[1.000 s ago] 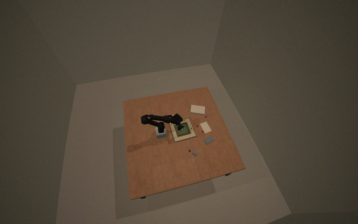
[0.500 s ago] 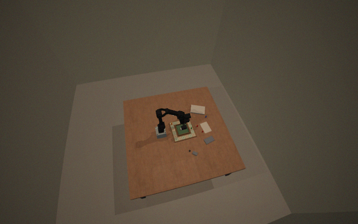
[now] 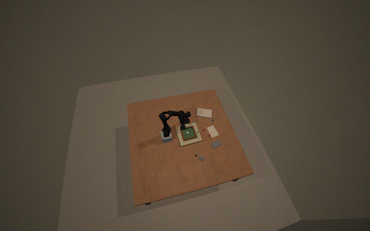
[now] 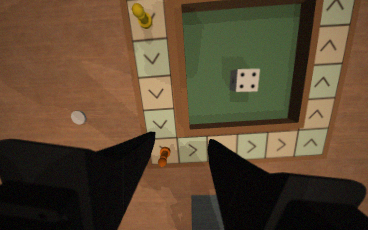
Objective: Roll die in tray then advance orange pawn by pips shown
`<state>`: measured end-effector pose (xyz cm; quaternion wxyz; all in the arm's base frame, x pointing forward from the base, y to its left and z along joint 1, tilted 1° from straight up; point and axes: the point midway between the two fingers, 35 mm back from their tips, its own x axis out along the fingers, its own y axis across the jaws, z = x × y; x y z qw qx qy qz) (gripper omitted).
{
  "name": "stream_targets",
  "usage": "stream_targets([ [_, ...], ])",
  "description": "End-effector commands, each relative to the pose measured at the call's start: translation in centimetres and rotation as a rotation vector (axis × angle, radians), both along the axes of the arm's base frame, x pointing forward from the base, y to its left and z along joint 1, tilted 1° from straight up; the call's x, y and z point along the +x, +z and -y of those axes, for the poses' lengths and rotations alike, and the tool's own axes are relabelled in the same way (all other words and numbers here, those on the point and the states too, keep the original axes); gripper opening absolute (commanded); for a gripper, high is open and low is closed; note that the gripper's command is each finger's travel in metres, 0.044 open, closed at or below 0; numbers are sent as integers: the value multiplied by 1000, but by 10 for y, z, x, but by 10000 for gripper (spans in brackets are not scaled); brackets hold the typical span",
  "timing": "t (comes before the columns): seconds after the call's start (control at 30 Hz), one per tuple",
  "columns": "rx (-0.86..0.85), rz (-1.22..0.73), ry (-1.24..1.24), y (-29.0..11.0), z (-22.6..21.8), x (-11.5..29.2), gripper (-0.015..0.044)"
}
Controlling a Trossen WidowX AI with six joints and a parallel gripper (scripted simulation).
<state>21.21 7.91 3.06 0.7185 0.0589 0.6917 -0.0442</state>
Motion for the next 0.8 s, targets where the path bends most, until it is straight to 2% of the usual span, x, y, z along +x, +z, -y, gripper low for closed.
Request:
stream_targets([
  [0.0, 2, -25, -84, -9, -21, -34, 200],
  [0.13, -3, -41, -139, -16, -31, -57, 200],
  [0.77, -3, -41, -139, -43, -31, -57, 200],
])
